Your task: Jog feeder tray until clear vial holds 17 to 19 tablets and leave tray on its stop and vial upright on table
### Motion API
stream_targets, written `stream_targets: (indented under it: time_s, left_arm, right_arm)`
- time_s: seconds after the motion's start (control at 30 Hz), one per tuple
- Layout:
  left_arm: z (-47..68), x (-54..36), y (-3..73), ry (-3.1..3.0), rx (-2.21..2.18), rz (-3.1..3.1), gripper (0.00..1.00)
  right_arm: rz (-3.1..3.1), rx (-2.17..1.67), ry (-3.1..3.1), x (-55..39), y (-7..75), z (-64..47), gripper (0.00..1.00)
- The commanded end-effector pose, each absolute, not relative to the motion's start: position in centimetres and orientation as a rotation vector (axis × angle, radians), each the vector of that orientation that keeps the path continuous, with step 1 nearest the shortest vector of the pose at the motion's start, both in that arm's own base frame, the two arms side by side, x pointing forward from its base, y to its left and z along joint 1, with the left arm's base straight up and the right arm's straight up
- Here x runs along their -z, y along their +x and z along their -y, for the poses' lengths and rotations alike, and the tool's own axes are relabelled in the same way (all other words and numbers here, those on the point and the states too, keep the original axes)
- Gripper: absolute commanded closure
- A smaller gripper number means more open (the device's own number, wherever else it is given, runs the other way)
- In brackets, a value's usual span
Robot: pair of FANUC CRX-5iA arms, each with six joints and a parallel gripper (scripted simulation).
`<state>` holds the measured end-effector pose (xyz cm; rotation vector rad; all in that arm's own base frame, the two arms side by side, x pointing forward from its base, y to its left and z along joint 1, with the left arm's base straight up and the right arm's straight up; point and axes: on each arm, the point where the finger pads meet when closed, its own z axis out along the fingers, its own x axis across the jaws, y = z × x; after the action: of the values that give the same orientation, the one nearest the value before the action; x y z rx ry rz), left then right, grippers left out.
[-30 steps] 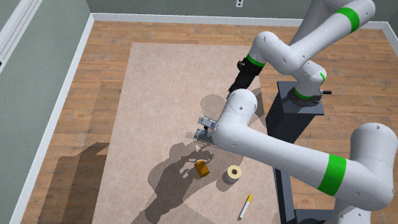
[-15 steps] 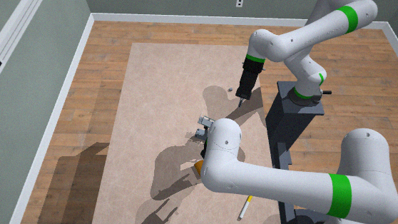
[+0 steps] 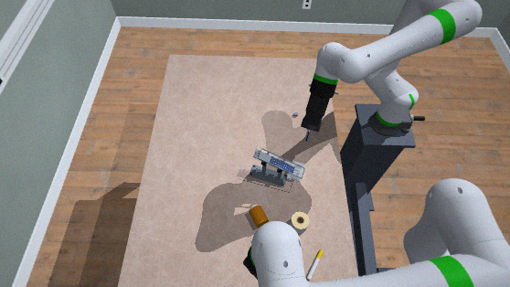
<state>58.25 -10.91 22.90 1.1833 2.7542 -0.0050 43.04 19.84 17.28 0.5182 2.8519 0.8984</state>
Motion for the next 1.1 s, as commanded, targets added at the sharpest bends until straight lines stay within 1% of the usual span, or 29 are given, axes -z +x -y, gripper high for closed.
stream_targets:
  time_s: [0.0, 0.07, 0.13, 0.17, 0.3, 0.63, 0.7, 0.73, 1.07]
  left_arm:
    - [3.9, -23.5, 58.6, 1.119, -0.011, -2.787, 0.00]
    - [1.0, -23.7, 58.3, 1.088, -0.019, -2.805, 0.00]
    - [1.0, -23.7, 58.3, 1.088, -0.019, -2.805, 0.00]
    - [-3.4, -23.9, 57.8, 1.059, -0.025, -2.821, 0.00]
    - [-8.2, -24.2, 56.6, 0.991, -0.038, -2.857, 0.00]
    - [-21.8, -25.1, 50.7, 0.828, -0.058, -2.937, 0.00]
    - [-21.8, -25.1, 50.7, 0.828, -0.058, -2.937, 0.00]
    - [-25.4, -25.4, 48.6, 0.796, -0.061, -2.952, 0.00]
    - [-35.4, -26.2, 39.3, 0.615, -0.064, -3.025, 0.00]
  right_arm:
    - [-2.850, -0.899, 0.517, -15.5, 43.3, -20.3, 1.00]
    - [-2.850, -0.899, 0.517, -13.9, 43.4, -20.7, 1.00]
    - [-2.850, -0.899, 0.517, -13.9, 43.4, -20.7, 1.00]
    - [-2.850, -0.899, 0.517, -13.0, 43.5, -20.9, 1.00]
    - [-2.850, -0.899, 0.517, -9.6, 43.8, -21.7, 1.00]
    - [-2.850, -0.899, 0.517, -4.0, 44.3, -23.0, 1.00]
    - [-2.850, -0.899, 0.517, -4.0, 44.3, -23.0, 1.00]
    - [-2.850, -0.899, 0.517, -3.7, 44.3, -23.1, 1.00]
    - [-2.850, -0.899, 0.517, -3.3, 44.4, -23.2, 1.00]
